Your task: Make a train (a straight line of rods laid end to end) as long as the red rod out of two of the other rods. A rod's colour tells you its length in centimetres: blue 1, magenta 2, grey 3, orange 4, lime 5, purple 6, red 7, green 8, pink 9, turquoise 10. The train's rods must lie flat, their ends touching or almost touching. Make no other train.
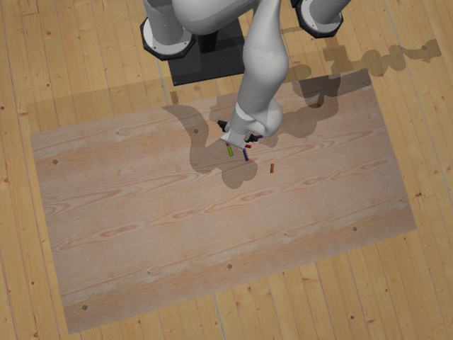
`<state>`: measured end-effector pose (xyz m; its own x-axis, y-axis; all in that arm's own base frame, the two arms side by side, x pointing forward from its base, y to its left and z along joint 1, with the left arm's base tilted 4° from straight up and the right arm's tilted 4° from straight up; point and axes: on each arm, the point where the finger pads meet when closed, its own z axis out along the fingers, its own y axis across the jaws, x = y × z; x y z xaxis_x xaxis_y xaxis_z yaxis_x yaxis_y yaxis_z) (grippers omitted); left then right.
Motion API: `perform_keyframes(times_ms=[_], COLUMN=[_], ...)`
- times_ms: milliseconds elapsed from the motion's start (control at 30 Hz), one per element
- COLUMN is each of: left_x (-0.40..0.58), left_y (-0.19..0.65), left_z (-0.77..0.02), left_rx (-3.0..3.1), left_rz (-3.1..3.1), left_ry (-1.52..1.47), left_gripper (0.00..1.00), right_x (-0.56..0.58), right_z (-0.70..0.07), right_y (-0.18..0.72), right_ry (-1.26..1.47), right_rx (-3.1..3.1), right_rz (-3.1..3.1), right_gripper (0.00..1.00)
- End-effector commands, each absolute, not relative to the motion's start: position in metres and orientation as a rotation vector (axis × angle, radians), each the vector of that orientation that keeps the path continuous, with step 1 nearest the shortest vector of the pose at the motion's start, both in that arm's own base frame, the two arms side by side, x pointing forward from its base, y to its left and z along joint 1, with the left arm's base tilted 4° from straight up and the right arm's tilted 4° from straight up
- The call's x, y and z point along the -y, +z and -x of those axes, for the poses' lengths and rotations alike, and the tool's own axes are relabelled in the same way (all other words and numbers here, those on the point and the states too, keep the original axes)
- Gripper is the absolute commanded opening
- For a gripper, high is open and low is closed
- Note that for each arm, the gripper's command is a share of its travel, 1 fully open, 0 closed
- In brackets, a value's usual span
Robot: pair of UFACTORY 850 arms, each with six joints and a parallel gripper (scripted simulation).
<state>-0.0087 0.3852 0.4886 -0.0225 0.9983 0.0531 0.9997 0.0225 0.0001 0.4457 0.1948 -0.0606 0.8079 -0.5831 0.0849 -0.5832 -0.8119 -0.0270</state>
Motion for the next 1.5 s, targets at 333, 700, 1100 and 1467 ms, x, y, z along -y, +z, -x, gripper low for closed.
perform_keyframes(times_ms=[333,700,1100,1467], left_x=[-0.385,-0.385,-0.385,-0.385], left_y=[0.489,0.489,0.489,0.489], left_z=[0.009,0.009,0.009,0.009], left_rx=[2.218,2.218,2.218,2.218], left_rz=[2.168,2.168,2.168,2.168], left_ry=[-0.059,-0.059,-0.059,-0.059], left_gripper=[1.0,1.0,1.0,1.0], right_x=[-0.196,-0.197,-0.197,-0.197], right_z=[-0.438,-0.433,-0.431,-0.431], right_y=[-0.055,-0.053,-0.052,-0.052], right_ry=[0.085,0.075,0.071,0.071], right_rx=[0.368,0.044,-0.083,-0.083], right_rz=[-3.069,-3.086,-3.084,-3.084], right_gripper=[1.0,1.0,1.0,1.0])
